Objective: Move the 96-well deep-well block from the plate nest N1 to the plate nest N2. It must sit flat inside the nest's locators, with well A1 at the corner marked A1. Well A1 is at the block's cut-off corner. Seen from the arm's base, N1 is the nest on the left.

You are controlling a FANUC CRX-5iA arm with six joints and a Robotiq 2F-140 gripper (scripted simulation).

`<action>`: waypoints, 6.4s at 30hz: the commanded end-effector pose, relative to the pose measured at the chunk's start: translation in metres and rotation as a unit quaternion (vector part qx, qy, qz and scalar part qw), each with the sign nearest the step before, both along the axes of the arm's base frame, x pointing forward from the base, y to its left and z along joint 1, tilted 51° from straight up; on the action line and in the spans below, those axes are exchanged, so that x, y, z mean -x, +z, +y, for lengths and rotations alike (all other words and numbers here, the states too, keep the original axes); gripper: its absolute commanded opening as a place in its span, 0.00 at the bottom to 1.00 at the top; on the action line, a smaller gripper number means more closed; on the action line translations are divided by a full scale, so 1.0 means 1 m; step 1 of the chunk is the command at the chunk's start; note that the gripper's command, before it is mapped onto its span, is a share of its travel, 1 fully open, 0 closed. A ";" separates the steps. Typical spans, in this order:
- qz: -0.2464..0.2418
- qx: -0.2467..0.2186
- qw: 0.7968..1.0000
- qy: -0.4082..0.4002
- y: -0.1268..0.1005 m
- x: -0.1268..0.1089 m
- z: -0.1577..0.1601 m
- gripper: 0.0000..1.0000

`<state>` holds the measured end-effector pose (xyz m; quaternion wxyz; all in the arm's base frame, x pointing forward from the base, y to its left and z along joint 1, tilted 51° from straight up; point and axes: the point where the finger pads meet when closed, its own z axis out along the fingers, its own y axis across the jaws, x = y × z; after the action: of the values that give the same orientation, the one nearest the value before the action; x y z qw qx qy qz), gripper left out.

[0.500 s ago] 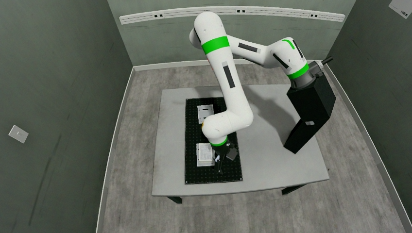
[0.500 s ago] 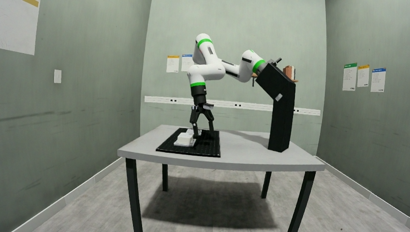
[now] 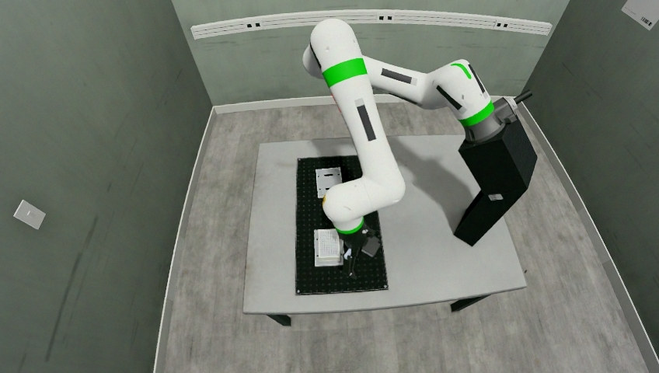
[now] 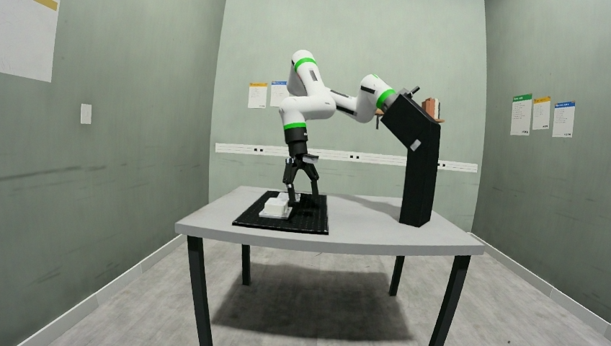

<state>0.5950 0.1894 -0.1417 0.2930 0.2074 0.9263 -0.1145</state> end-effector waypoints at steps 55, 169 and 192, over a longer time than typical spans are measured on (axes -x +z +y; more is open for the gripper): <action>-0.268 -0.352 0.726 -0.527 0.048 -0.038 -0.016 1.00; -0.271 -0.548 -0.463 -0.642 0.120 -0.097 -0.051 1.00; -0.271 -0.548 -0.463 -0.642 0.100 -0.119 -0.063 1.00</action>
<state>0.7110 0.1269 -0.0397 0.0707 -0.6902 0.5788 -0.4286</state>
